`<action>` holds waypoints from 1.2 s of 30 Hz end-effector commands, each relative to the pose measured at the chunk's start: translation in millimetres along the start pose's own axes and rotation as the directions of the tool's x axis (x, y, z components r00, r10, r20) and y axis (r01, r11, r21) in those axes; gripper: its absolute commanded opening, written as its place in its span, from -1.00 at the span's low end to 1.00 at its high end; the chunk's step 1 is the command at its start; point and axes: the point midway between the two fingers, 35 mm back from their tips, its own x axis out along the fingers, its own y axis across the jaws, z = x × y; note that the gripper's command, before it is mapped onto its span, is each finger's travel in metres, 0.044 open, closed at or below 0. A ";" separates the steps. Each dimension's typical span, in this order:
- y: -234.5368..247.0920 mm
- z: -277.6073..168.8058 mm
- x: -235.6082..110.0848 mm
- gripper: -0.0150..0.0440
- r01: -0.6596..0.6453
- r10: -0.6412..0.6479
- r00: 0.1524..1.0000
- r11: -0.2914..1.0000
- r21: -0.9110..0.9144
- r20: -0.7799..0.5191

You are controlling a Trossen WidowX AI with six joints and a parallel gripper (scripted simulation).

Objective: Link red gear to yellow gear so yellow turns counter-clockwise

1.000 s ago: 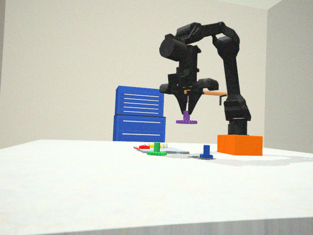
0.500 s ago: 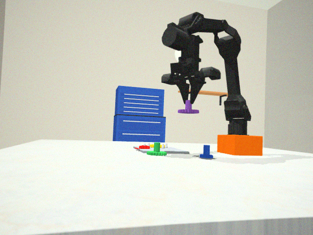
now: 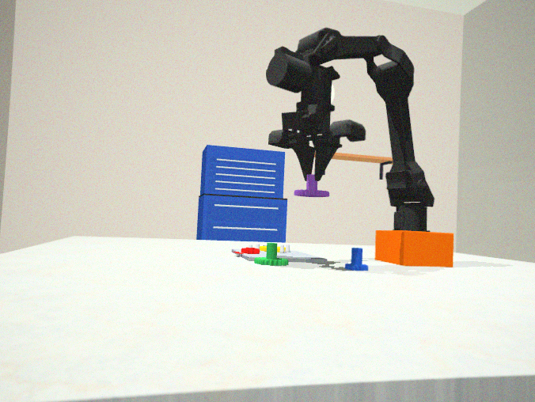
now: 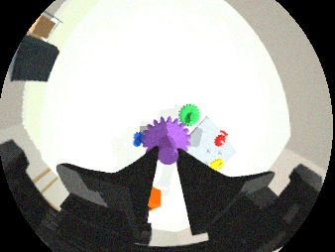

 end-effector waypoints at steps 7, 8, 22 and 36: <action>-23.7 -5.8 10.8 -0.49 0.007 -0.007 1.000 1.000 0.006 -0.005; -26.1 -6.3 11.8 -0.49 0.007 -0.007 1.000 1.000 0.006 -0.005; -59.8 -15.7 25.9 -0.49 0.008 -0.008 1.000 1.000 0.001 -0.006; -92.0 -29.3 39.9 -0.49 0.010 -0.011 1.000 1.000 -0.003 -0.006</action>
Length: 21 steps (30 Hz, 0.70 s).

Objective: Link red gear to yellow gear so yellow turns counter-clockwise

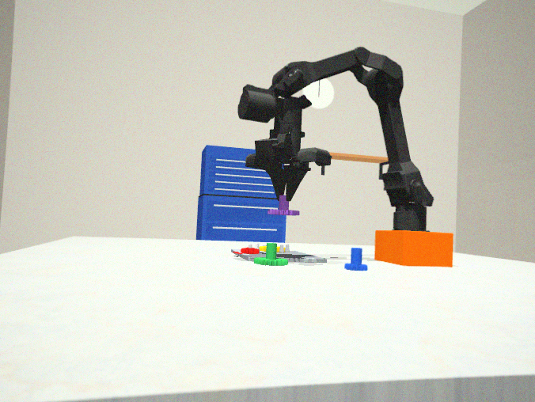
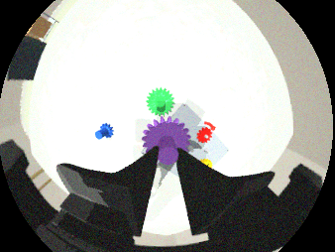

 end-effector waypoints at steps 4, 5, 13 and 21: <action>-14.1 -8.5 8.1 -0.49 0.002 -0.002 1.000 1.000 -0.006 -0.005; -16.3 -9.7 9.1 -0.49 0.002 -0.002 1.000 1.000 -0.006 -0.006; -33.4 -19.9 17.1 -0.49 0.003 -0.003 1.000 1.000 -0.009 -0.006; -49.8 -31.4 25.0 -0.49 0.005 -0.005 1.000 1.000 -0.011 -0.007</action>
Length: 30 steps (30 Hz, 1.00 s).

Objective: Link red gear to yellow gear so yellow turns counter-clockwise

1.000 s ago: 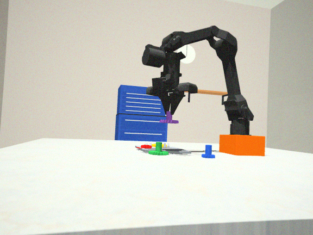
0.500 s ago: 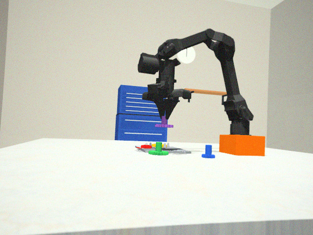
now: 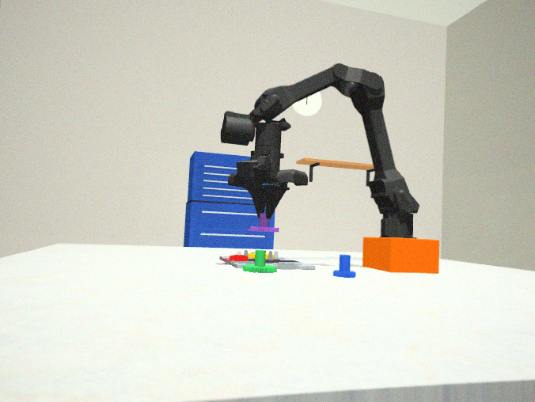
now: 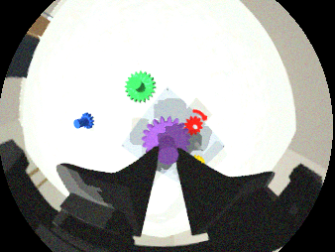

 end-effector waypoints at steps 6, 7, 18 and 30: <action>-15.9 -14.4 9.9 -0.49 0.001 -0.001 1.000 1.000 -0.006 -0.006; -17.8 -16.0 10.9 -0.49 0.002 -0.002 1.000 1.000 -0.007 -0.006; -31.5 -28.7 17.5 -0.49 0.003 -0.003 1.000 1.000 -0.009 -0.007; -31.6 -28.9 15.4 -0.49 0.003 -0.003 1.000 1.000 -0.009 -0.007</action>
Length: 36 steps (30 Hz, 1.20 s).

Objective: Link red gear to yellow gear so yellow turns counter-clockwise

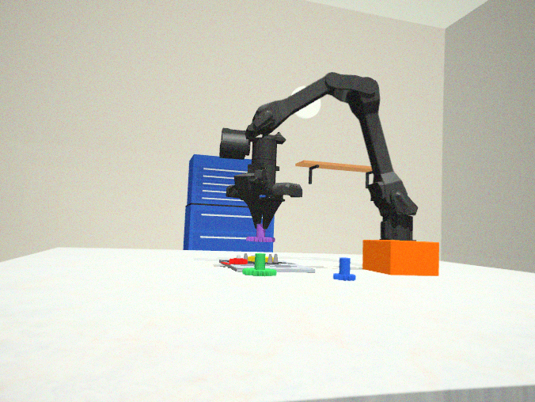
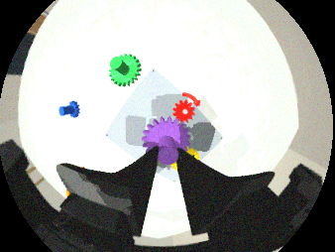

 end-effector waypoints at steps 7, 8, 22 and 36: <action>-0.1 -0.5 -0.4 -0.49 0.001 -0.001 1.000 1.000 -0.004 -0.002; -0.1 -0.4 -0.1 -0.49 0.001 -0.001 1.000 1.000 -0.006 -0.002; 0.1 -1.0 16.9 -0.49 0.001 -0.001 1.000 0.991 -0.136 -0.002; 0.0 -0.3 37.7 -0.49 0.001 -0.001 1.000 1.000 -0.005 -0.002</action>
